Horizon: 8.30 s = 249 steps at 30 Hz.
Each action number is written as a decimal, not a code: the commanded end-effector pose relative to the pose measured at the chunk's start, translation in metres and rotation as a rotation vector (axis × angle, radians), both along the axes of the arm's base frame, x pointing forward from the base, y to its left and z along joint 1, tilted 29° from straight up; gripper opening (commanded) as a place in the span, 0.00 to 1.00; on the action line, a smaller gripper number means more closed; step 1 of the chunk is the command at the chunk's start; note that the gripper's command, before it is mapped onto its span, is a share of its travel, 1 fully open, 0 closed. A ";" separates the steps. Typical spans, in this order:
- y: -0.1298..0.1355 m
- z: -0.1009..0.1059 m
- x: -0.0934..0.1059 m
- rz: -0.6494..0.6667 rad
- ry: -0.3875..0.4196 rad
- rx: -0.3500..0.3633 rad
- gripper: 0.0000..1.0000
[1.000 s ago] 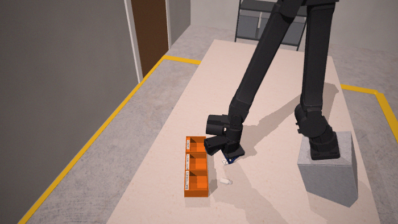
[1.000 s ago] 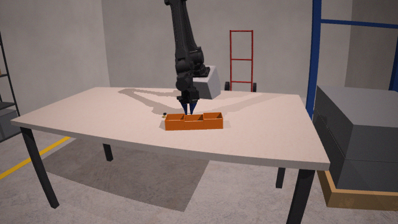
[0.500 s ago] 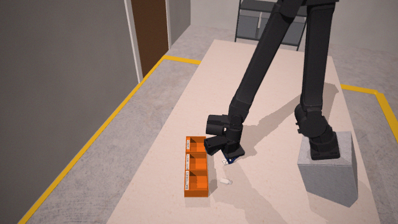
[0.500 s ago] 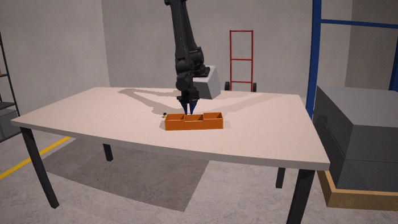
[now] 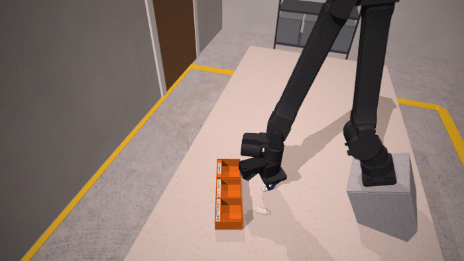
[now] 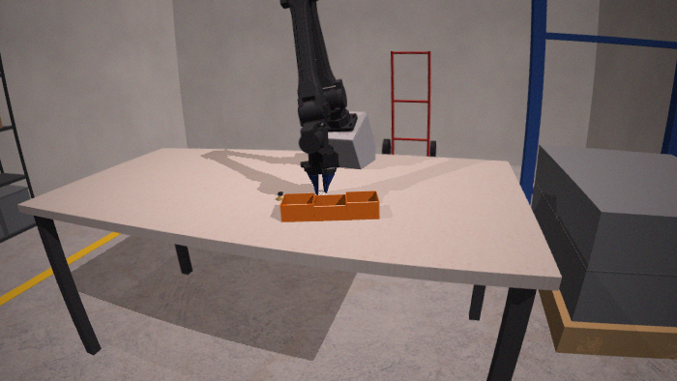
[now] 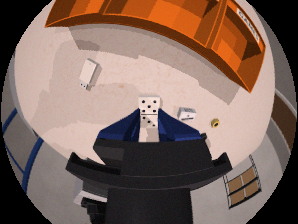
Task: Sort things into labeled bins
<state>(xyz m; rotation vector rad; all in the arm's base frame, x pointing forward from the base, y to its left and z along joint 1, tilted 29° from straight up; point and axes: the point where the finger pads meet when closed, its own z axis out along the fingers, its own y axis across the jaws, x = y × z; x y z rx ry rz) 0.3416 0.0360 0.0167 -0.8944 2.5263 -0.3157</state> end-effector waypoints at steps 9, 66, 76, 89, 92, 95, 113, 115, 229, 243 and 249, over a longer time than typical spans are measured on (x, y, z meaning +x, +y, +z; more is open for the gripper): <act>0.010 0.052 -0.001 0.004 -0.060 0.017 0.21; -0.003 0.143 0.112 0.429 0.003 -0.251 0.21; -0.005 0.138 0.096 0.660 0.032 -0.381 0.21; 0.006 0.141 0.098 0.956 0.046 -0.539 0.21; 0.006 0.151 0.108 1.013 0.027 -0.579 0.21; 0.006 0.152 0.114 1.067 0.004 -0.615 0.21; -0.003 0.148 0.101 1.063 0.019 -0.611 0.21; -0.004 0.147 0.101 1.060 0.021 -0.609 0.21; 0.004 0.141 0.107 1.064 0.034 -0.599 0.31; -0.070 0.109 0.038 0.674 0.022 -0.368 0.32; -0.106 0.094 0.006 0.498 0.018 -0.257 0.32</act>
